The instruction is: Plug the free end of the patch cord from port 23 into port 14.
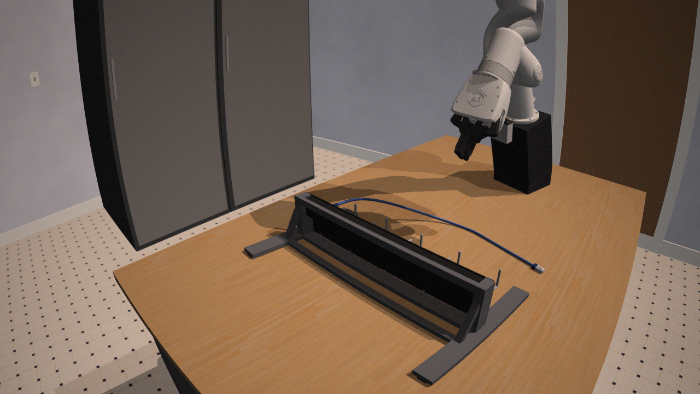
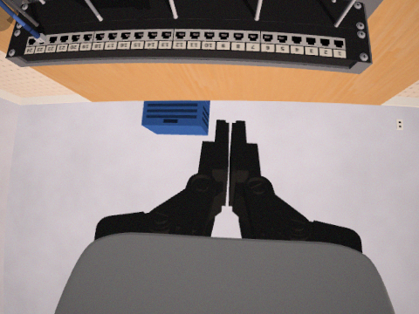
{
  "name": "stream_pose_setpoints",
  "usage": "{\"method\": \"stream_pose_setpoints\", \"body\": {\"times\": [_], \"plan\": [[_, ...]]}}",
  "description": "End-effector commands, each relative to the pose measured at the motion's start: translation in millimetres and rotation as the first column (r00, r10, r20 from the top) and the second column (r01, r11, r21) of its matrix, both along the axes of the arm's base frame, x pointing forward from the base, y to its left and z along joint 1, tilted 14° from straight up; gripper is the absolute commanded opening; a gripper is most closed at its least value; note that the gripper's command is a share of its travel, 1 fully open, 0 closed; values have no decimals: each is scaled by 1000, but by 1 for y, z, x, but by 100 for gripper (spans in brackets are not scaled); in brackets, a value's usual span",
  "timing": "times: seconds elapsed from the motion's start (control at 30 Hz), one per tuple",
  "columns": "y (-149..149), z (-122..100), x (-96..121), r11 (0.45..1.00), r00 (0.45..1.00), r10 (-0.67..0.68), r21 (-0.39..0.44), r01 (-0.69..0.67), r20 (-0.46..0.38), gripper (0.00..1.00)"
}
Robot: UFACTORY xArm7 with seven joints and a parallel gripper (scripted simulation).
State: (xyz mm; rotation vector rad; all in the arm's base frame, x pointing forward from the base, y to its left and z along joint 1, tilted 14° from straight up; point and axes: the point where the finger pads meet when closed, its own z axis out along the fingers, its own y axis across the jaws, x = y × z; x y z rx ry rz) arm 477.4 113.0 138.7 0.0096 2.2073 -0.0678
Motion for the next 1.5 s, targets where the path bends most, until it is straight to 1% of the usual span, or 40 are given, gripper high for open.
{"method": "stream_pose_setpoints", "body": {"times": [0.0,0.17,0.43,0.57,0.7,0.87,0.93,1.0,1.1,1.2,1.3,1.47], "plan": [[-14,2,1,1000,1000,8,6,-8,8,0],[-21,2,1,1000,1000,8,6,-8,8,0],[-21,2,1,1000,1000,8,6,-8,8,0],[-22,-2,7,1000,1000,8,6,-8,8,0],[-23,-14,23,1000,1000,8,6,-8,8,0],[-24,-39,57,1000,1000,8,6,-8,8,0],[-25,-46,67,1000,1000,8,6,-8,8,0],[-25,-46,67,1000,1000,8,6,-8,8,0],[-26,-62,89,1000,1000,8,6,-8,8,0],[-27,-73,104,1000,1000,8,6,-8,8,0],[-27,-78,111,1000,1000,8,6,-8,8,0],[-27,-80,114,1000,1000,8,6,-8,8,0]]}}
